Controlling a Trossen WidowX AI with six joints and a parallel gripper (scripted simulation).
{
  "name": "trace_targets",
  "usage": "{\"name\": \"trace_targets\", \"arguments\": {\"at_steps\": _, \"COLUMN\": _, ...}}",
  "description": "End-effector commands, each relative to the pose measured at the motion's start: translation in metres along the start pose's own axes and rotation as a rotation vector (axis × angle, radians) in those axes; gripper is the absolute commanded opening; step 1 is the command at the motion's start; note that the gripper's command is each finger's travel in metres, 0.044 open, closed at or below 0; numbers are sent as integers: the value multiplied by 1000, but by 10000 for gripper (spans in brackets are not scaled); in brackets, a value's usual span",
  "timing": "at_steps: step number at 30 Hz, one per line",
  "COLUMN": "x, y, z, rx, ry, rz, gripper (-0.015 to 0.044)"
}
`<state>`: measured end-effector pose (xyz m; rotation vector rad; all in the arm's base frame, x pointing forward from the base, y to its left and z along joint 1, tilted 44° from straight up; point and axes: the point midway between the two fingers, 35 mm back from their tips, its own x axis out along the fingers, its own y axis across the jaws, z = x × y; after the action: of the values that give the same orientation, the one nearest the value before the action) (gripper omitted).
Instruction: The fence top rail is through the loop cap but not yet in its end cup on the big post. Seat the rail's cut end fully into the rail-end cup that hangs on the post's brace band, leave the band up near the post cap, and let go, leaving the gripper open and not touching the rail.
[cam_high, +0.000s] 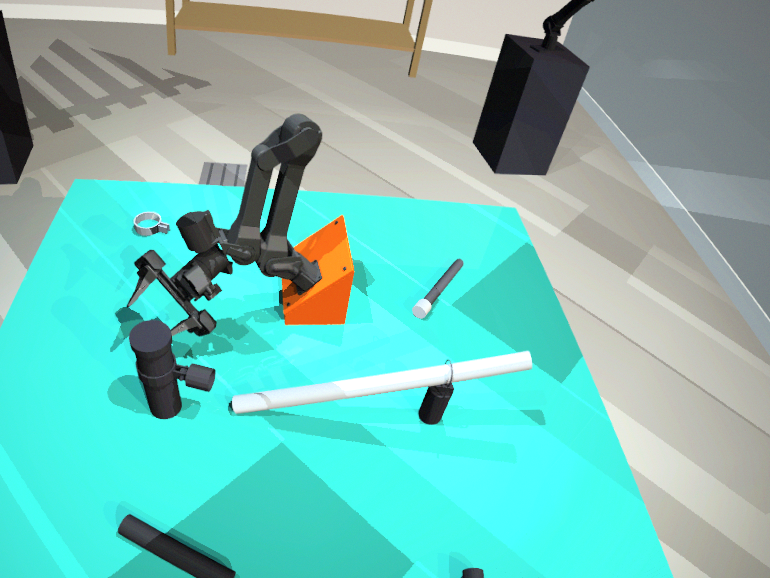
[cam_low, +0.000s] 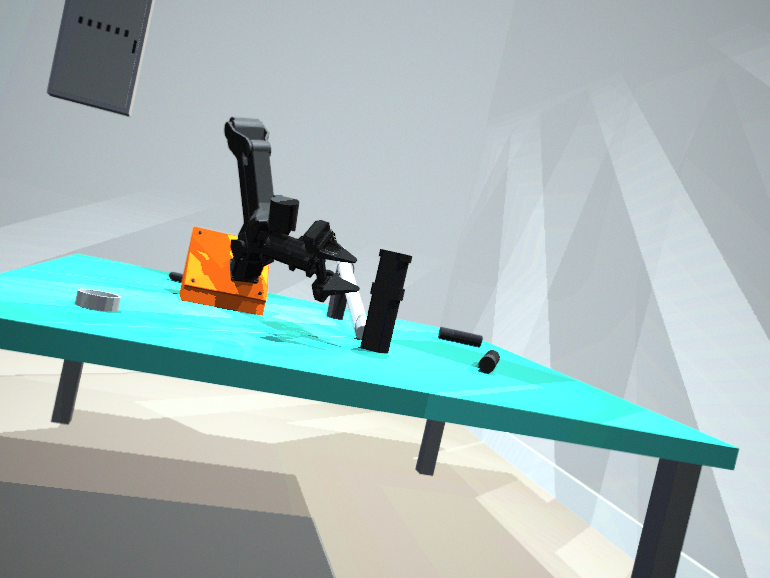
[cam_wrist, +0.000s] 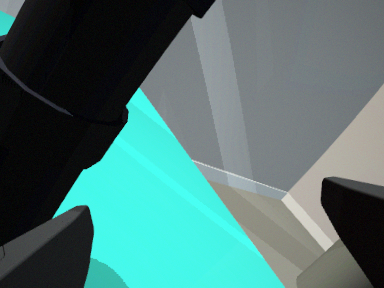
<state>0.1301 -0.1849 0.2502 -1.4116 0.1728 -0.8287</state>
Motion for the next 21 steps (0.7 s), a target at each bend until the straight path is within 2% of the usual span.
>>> {"name": "trace_targets", "arguments": {"at_steps": 1, "x": 0, "y": 0, "z": 0, "rx": 3, "ry": 1, "rz": 0, "gripper": 426}}
{"name": "trace_targets", "arguments": {"at_steps": 2, "x": 1, "y": -1, "z": -1, "rx": 12, "ry": 5, "rz": 0, "gripper": 440}}
{"name": "trace_targets", "arguments": {"at_steps": 21, "x": 57, "y": -44, "z": -47, "rx": 545, "ry": 238, "rz": -40, "gripper": 440}}
